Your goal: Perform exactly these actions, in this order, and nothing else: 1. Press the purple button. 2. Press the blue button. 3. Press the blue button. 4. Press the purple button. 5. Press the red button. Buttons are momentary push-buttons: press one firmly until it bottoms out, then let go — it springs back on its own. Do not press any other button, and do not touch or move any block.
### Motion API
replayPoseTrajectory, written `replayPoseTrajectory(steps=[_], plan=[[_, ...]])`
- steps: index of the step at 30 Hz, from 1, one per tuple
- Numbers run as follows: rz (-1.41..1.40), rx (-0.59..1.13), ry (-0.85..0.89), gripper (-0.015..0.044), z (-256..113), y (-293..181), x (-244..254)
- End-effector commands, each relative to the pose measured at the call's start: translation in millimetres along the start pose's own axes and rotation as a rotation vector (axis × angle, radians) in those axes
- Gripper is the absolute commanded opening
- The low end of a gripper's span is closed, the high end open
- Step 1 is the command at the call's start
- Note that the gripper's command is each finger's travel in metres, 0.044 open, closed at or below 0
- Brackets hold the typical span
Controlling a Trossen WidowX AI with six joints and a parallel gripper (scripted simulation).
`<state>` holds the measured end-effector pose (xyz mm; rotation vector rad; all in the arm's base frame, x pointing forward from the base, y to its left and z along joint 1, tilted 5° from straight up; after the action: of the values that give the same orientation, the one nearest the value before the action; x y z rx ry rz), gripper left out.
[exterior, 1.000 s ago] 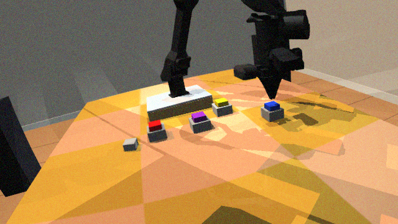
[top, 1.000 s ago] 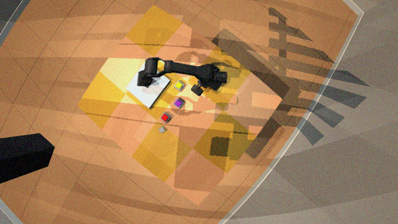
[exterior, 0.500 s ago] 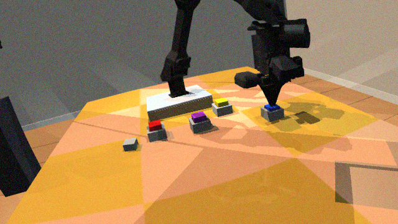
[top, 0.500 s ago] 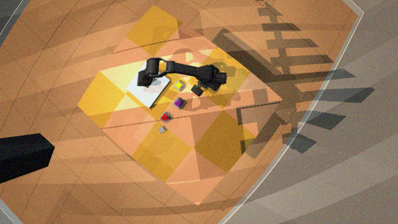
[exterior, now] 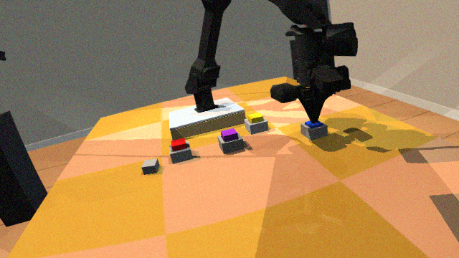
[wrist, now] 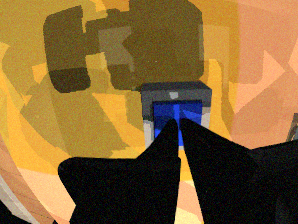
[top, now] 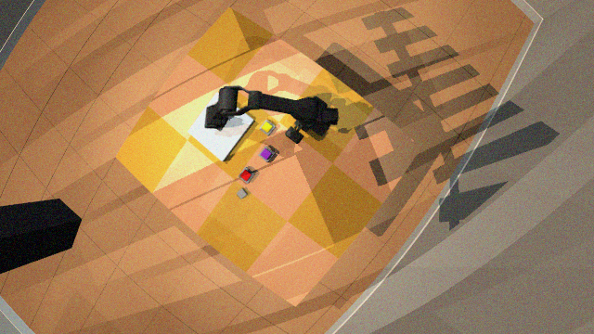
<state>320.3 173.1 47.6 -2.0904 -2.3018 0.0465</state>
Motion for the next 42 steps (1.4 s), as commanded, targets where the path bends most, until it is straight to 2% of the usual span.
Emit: replayPoseTrajectory(steps=[1, 4, 11, 16, 22, 28, 33, 42], plan=[[0.001, 0.0, 0.0, 0.002, -2.7, 0.1, 0.1], [0.006, 0.003, 0.002, 0.002, -31.1, -0.3, 0.2], [0.006, 0.003, 0.002, 0.002, -41.7, 0.3, 0.5], [0.006, 0.003, 0.002, 0.002, -93.6, 0.1, 0.2], [0.006, 0.003, 0.001, 0.002, -95.9, -0.5, -3.2], [0.007, 0.003, -0.007, 0.002, -101.9, -27.5, -98.8], [0.007, 0.008, -0.013, 0.002, -98.0, -73.1, -165.8], [0.007, 0.01, -0.015, 0.002, -95.7, -86.7, -179.2]])
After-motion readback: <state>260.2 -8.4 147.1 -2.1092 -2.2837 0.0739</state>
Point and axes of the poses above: the point midway between the two fingers, 35 mm back from their tips, its own z axis out along the fingers, its own x axis across the jaws, y = z × x, the point moved 3 cm from there along -z, back along the fingers, and after that the axes turned 12 degrees about -z, right-handed, at the moved point
